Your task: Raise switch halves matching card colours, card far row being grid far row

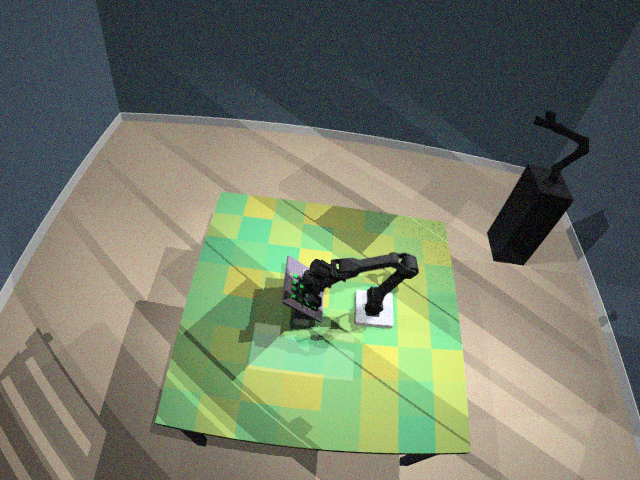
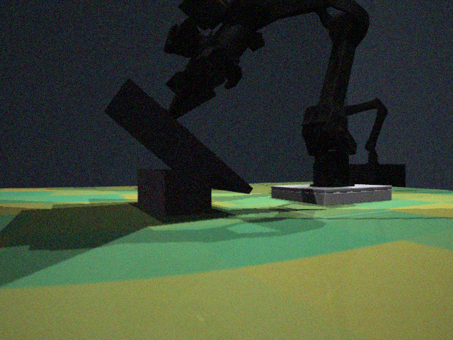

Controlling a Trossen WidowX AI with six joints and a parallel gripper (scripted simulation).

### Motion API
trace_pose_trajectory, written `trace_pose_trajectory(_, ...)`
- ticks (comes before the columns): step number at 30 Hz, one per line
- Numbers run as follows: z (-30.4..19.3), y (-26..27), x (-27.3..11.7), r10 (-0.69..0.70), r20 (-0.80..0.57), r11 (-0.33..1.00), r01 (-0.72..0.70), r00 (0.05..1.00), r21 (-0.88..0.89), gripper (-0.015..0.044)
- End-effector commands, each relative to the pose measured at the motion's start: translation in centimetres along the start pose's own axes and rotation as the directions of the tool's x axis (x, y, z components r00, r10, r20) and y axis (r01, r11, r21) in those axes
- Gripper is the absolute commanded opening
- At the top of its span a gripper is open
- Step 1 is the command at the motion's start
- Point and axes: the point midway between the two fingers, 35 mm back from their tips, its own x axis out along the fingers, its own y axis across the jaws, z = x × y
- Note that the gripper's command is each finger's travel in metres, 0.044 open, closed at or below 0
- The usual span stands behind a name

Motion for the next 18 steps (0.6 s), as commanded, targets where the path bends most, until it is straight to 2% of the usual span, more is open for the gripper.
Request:
trace_pose_trajectory(1,0.00,-0.01,0.07,0.000,0.001,1.000,0.000,1.000,0.001,0.0000)
trace_pose_trajectory(18,0.01,-0.01,0.30,0.000,0.001,1.000,0.000,1.000,0.001,0.0000)
